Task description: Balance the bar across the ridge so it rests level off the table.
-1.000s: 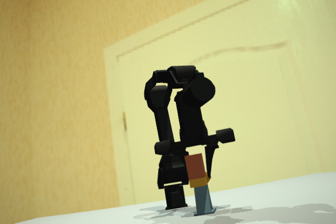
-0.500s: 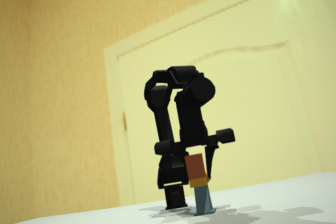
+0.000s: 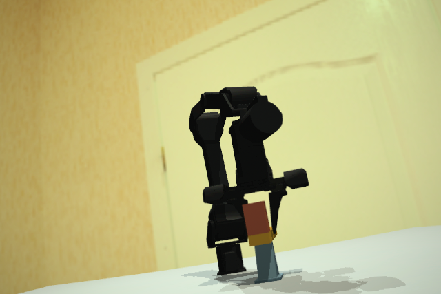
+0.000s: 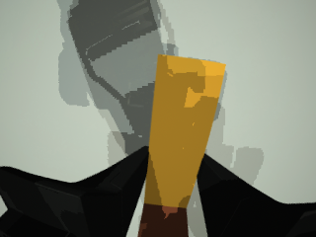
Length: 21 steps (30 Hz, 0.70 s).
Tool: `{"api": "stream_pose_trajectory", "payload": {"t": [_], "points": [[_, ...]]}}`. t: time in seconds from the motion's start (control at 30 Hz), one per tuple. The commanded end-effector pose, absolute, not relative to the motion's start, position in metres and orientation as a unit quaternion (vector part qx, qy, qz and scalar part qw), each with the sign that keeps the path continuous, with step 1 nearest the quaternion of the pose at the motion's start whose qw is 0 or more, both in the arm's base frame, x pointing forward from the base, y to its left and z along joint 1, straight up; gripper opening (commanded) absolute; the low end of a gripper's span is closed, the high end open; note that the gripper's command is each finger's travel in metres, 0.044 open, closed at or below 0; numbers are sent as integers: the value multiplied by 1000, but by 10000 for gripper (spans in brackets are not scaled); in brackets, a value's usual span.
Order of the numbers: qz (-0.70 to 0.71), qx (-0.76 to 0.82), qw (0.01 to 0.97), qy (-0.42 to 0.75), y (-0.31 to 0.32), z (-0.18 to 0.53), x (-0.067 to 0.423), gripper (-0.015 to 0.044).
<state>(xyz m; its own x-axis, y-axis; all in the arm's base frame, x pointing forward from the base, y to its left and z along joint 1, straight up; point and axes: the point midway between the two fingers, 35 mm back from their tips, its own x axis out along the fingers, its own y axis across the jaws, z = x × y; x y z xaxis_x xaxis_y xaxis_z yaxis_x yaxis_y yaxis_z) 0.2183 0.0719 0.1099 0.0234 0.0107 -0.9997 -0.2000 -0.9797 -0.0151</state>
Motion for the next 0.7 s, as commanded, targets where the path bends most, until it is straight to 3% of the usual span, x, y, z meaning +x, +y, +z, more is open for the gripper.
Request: {"api": "stream_pose_trajectory", "payload": {"t": [0.0, 0.67], "points": [[696, -711, 73, 66, 71, 108, 218, 0], [696, -711, 73, 66, 71, 106, 217, 0]]}}
